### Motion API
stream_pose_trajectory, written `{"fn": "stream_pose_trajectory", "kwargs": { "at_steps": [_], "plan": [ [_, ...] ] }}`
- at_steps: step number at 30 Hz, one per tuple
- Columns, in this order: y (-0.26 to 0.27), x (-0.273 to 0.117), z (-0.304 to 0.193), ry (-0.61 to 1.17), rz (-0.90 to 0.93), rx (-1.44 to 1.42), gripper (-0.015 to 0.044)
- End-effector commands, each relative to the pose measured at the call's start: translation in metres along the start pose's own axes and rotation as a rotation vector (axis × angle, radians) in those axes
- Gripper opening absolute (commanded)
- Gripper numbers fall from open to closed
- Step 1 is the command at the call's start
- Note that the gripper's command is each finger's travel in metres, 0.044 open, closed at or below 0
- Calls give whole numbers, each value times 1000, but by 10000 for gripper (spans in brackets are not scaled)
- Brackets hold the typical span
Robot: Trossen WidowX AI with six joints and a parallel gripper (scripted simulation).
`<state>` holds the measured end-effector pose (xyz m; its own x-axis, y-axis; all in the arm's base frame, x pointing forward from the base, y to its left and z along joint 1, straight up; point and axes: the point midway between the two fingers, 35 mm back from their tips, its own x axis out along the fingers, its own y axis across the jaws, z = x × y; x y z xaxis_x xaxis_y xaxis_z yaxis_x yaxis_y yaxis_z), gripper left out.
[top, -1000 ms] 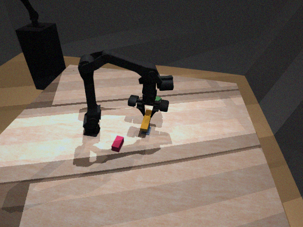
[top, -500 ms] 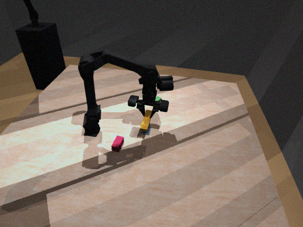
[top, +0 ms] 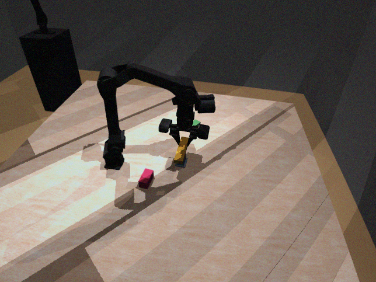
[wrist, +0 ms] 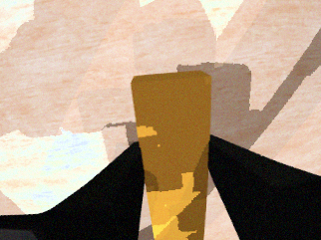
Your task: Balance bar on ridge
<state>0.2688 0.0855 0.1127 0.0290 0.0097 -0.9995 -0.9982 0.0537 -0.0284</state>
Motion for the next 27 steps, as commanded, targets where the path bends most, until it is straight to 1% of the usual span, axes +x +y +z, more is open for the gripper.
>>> {"fn": "stream_pose_trajectory", "kwargs": {
  "at_steps": [1,27],
  "plan": [
    [0,1,0,0,-1,0,0],
    [0,3,0,0,-1,0,0]
  ]
}}
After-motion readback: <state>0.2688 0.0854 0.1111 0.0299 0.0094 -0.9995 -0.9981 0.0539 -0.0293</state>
